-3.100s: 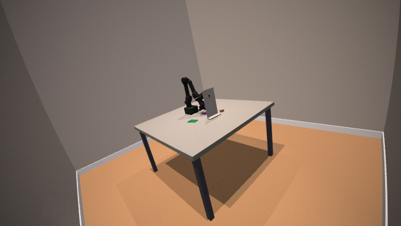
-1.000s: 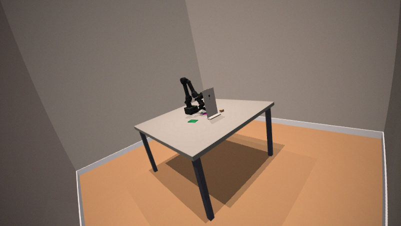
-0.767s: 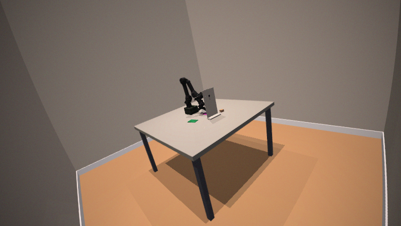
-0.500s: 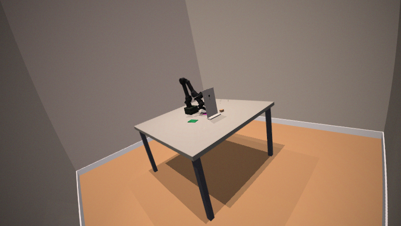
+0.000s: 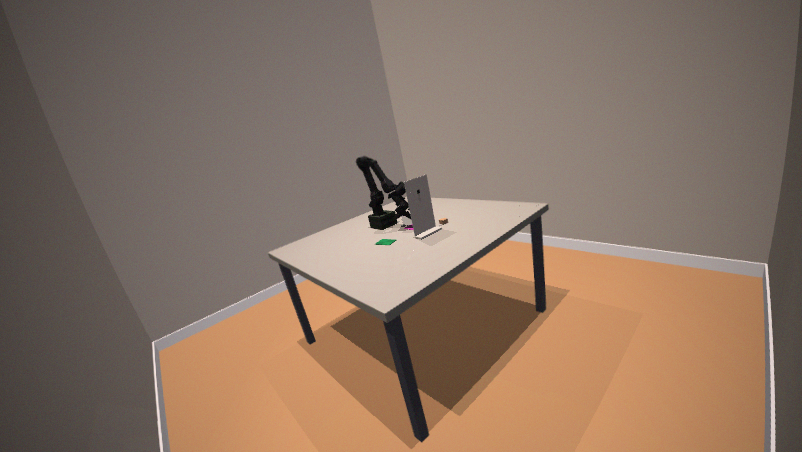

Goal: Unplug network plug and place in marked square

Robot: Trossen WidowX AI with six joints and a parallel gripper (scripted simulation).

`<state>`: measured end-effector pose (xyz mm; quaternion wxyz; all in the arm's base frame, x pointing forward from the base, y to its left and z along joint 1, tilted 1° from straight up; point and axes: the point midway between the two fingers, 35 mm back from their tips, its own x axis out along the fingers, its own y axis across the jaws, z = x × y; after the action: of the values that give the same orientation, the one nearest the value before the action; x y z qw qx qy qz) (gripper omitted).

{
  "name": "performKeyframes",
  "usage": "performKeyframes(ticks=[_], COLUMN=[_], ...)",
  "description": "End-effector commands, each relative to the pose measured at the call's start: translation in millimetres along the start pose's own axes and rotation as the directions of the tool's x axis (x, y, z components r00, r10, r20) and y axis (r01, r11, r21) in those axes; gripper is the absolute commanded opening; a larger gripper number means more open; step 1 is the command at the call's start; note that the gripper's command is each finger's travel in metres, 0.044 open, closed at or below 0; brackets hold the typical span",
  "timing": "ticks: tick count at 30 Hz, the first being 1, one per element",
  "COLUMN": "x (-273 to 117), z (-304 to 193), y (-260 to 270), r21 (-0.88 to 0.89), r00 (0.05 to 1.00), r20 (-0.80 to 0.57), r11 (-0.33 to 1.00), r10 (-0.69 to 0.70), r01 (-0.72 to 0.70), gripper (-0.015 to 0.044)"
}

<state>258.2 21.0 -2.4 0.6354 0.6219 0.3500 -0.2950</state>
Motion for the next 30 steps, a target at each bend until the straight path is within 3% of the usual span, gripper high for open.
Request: performKeyframes(ticks=[1, 30], x=[-3.3, -29.3], z=[-0.2, 0.0], y=[5.2, 23.3], r21=[-0.004, -0.003], r00=[1.000, 1.000], r20=[-0.002, -0.002], r11=[1.000, 1.000], r10=[0.005, 0.005], r01=[-0.005, -0.005], gripper=[0.0156, 0.0156])
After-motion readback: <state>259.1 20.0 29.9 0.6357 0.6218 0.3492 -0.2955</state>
